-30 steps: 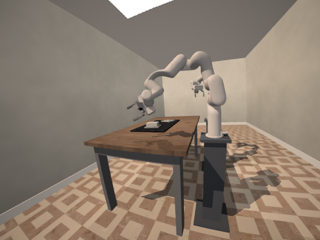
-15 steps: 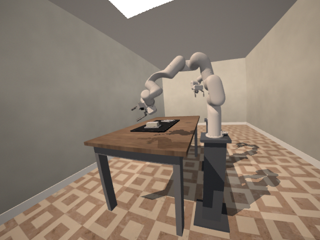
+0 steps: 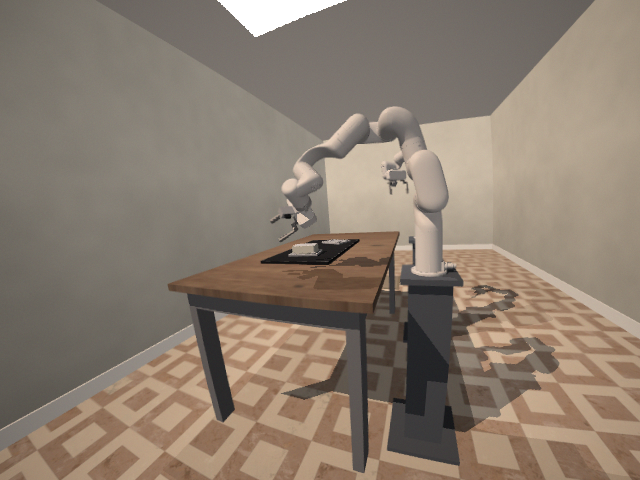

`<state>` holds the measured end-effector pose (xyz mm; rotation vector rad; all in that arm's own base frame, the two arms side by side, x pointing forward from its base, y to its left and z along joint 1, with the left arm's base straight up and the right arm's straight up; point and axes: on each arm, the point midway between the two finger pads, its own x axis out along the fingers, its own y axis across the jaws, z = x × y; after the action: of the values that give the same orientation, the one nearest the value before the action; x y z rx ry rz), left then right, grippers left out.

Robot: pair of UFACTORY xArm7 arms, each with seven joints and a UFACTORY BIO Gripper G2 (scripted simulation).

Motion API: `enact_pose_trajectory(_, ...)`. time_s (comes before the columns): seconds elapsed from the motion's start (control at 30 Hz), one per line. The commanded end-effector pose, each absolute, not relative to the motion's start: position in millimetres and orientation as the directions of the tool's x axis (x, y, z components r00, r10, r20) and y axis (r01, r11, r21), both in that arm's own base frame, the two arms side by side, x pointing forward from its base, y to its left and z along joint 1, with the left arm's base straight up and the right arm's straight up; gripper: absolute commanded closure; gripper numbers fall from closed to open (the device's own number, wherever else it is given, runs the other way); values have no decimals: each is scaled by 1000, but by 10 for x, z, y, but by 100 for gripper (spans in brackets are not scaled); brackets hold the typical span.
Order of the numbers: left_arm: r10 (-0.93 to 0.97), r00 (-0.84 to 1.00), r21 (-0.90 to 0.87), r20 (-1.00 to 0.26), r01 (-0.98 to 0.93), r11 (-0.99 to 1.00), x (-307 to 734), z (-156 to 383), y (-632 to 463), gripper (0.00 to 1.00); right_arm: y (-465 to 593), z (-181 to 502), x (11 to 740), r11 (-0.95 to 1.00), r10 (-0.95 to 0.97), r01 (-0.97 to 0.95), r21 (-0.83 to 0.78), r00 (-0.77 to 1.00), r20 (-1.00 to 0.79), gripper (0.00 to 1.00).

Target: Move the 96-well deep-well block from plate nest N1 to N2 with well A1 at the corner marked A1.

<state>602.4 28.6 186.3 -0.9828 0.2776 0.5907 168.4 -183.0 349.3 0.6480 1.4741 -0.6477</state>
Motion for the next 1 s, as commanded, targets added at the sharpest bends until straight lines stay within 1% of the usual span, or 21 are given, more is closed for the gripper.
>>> enact_pose_trajectory(0.0, 331, 812, -684, -481, -583, 438, 6039, 1851, 98, 63, -1833, 3500, 1686, 676, 0, 737, 0, 0, -1000, 0)
enact_pose_trajectory(0.1, 302, 815, -633, -494, -575, 518, 6036, 1834, -51, 63, -1833, 3500, 1686, 676, 0, 737, 0, 0, -1000, 0)
enact_pose_trajectory(0.27, 299, 815, -628, -495, -574, 525, 6033, 1817, -200, 63, -1833, 3500, 1686, 676, 0, 737, 0, 0, -1000, 0)
enact_pose_trajectory(0.37, 276, 819, -573, -503, -555, 603, 6025, 1805, -350, 63, -1833, 3500, 1686, 676, 0, 737, 0, 0, -1000, 0)
enact_pose_trajectory(0.53, 275, 819, -570, -503, -553, 607, 6017, 1792, -528, 63, -1833, 3500, 1686, 676, 0, 737, 0, 0, -1000, 0)
enact_pose_trajectory(0.63, 255, 825, -511, -504, -523, 681, 6006, 1788, -678, 63, -1833, 3500, 1686, 676, 0, 737, 0, 0, -1000, 0)
enact_pose_trajectory(0.83, 255, 825, -510, -504, -523, 683, 5996, 1785, -822, 63, -1833, 3500, 1686, 676, 0, 737, 0, 0, -1000, 0)
enact_pose_trajectory(0.97, 239, 834, -449, -498, -484, 751, 5977, 1792, -1021, 63, -1833, 3500, 1686, 676, 0, 737, 0, 0, -1000, 0)
